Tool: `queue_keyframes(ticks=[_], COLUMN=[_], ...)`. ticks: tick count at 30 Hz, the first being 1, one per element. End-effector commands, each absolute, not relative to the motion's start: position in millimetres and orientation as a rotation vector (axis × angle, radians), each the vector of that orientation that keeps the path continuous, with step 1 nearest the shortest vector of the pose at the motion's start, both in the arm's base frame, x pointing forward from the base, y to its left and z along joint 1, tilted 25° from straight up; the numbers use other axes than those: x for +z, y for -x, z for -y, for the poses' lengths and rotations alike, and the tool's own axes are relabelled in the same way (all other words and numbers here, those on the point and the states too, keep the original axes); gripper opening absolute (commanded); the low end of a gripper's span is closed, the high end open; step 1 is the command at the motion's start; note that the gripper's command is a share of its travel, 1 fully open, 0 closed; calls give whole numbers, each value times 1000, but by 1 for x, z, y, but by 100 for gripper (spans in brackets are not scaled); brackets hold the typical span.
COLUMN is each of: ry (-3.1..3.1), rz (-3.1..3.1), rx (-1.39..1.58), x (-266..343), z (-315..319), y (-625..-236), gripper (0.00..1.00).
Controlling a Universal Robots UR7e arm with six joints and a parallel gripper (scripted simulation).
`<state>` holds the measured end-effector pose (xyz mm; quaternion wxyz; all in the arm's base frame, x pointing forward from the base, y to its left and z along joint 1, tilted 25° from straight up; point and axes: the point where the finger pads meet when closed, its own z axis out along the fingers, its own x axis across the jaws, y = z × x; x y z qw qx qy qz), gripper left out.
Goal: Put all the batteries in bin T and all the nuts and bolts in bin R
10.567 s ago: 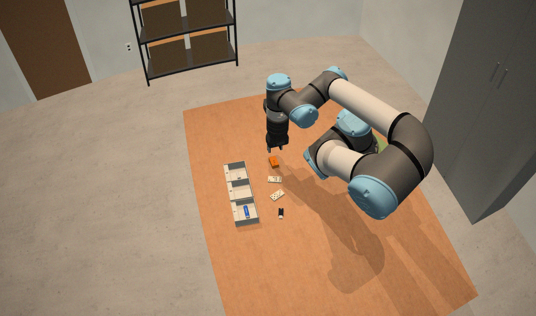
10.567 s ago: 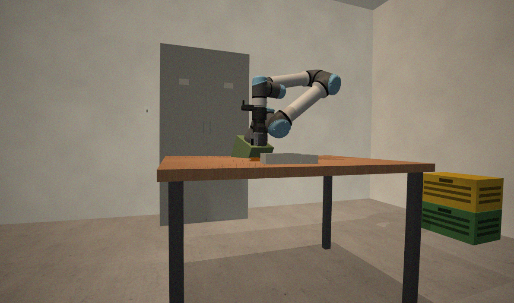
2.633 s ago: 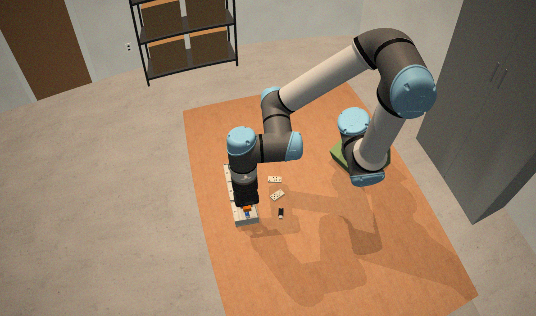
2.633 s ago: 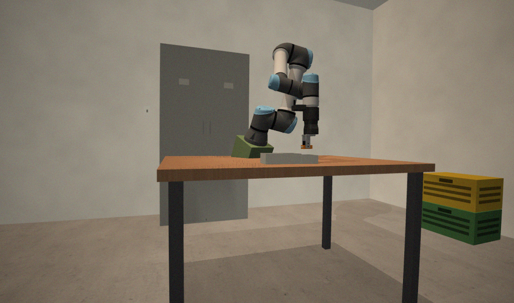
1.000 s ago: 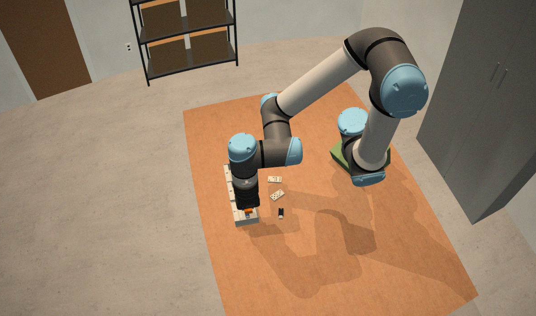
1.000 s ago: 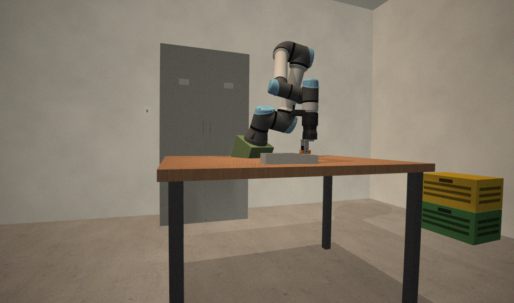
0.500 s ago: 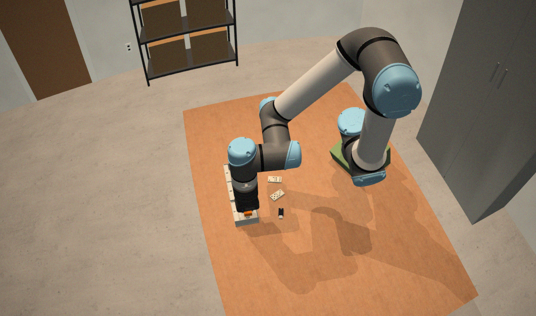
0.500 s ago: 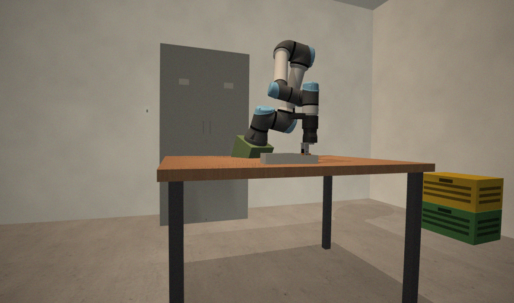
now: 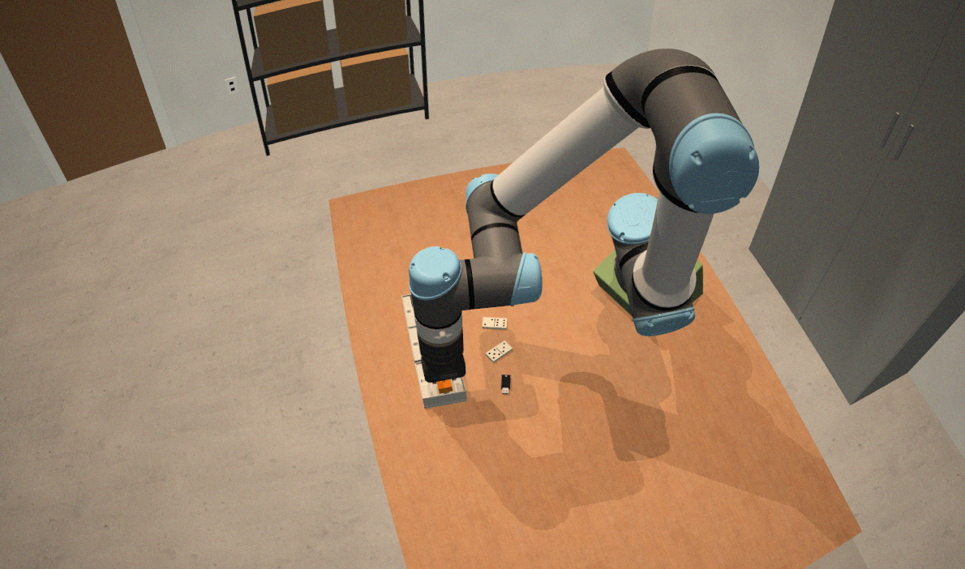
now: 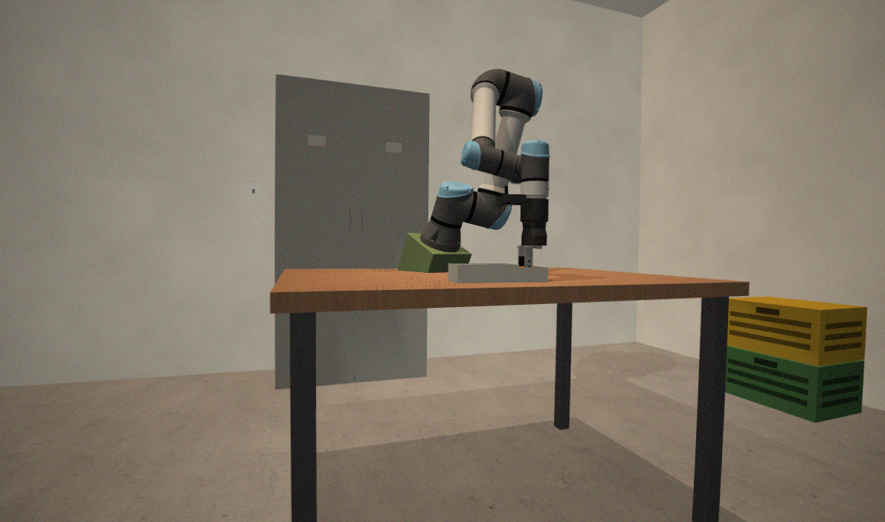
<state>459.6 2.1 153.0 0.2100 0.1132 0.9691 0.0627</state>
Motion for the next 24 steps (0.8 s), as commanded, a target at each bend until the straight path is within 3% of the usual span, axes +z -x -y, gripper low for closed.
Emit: queue_keyframes(ticks=[1, 24], ry=[-313, -314], rz=[-2693, -2688], rx=[173, 171], x=[154, 169], z=[-2, 0], y=[-460, -455], gripper=[68, 68])
